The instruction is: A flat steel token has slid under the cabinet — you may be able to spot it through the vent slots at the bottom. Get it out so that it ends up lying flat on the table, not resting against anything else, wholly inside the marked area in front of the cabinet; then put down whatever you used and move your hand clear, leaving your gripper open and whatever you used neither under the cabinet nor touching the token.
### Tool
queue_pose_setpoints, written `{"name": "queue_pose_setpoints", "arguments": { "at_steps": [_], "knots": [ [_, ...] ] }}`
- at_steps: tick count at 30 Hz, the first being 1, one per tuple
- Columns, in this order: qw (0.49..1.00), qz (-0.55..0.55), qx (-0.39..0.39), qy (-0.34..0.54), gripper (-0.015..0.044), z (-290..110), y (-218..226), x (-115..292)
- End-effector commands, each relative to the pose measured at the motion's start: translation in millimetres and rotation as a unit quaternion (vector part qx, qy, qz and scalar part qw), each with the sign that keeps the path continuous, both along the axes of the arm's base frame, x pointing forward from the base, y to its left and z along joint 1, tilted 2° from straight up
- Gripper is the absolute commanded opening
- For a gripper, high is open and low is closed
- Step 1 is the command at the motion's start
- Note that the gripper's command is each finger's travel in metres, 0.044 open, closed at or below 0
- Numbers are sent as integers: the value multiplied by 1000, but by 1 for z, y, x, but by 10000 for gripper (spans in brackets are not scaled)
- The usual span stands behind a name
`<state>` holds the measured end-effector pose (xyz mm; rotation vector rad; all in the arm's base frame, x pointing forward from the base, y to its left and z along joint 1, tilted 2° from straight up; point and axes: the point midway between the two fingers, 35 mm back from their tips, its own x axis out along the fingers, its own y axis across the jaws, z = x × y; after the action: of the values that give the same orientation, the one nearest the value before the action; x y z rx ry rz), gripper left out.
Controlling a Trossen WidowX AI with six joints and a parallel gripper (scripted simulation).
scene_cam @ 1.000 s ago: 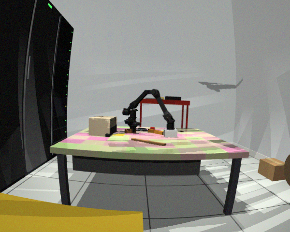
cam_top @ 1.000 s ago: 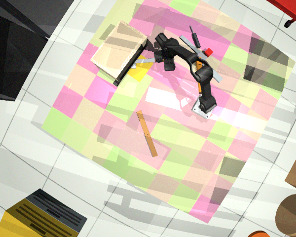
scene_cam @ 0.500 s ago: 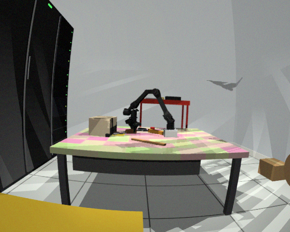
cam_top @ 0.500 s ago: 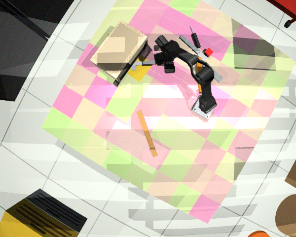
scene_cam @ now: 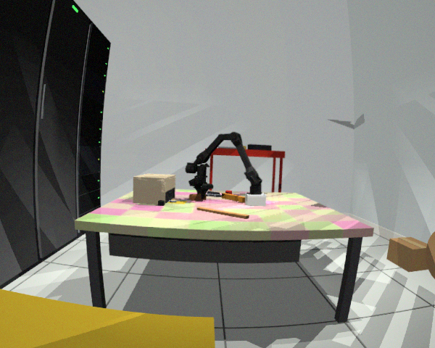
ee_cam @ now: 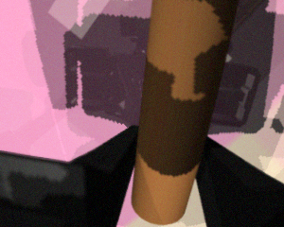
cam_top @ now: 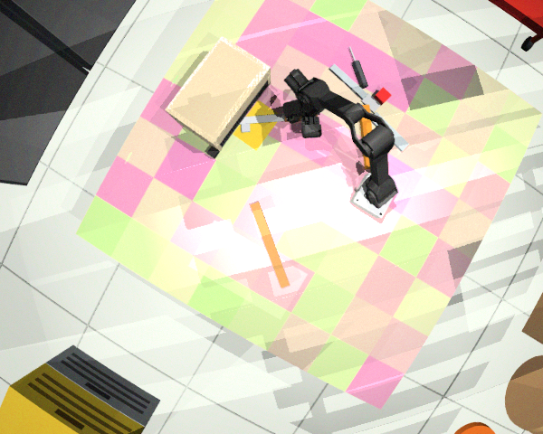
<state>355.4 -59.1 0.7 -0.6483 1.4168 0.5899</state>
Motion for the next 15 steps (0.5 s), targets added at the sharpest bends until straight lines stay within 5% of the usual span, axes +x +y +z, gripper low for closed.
{"name": "queue_pose_setpoints", "arguments": {
  "at_steps": [1,15],
  "knots": [
    [1000,3,5,1,0,-1,5,-2],
    [1000,3,4,2,0,-2,-9,-13]
  ]
}}
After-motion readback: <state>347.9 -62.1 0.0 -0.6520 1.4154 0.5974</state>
